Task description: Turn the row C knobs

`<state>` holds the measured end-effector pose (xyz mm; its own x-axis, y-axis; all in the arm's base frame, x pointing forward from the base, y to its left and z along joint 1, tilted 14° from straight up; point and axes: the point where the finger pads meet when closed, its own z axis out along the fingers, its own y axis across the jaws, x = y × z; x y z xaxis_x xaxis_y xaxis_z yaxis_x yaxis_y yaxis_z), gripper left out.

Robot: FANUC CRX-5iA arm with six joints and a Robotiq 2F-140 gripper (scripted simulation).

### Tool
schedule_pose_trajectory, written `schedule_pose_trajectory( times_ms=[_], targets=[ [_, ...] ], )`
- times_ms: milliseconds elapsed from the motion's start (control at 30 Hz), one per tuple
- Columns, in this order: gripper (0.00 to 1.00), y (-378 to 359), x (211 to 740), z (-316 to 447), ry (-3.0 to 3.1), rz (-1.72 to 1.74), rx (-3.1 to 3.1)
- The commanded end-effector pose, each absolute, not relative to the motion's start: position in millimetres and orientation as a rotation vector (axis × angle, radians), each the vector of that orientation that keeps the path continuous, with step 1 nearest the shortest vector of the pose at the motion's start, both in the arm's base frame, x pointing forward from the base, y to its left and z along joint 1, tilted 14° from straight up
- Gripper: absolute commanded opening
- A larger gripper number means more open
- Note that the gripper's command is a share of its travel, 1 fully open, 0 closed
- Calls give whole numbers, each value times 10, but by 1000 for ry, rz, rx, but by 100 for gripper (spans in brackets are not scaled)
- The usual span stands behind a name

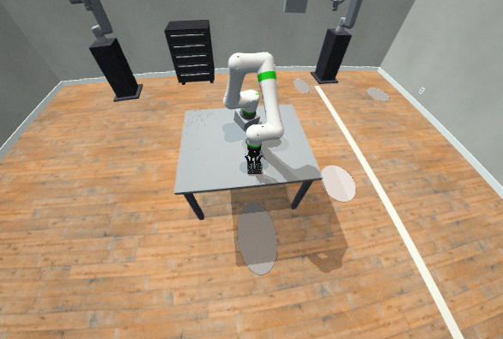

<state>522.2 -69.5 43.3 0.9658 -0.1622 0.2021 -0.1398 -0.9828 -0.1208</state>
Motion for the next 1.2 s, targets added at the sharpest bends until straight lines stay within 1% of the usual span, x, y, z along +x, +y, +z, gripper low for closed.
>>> schedule_pose_trajectory(
  times_ms=[0,33,67,1167],
  targets=[
    [12,-696,5223,435,232,-323,-3010],
    [12,-696,5223,435,232,-323,-3010],
    [5,-696,5223,435,232,-323,-3010],
    [5,-696,5223,435,232,-323,-3010]
  ],
)
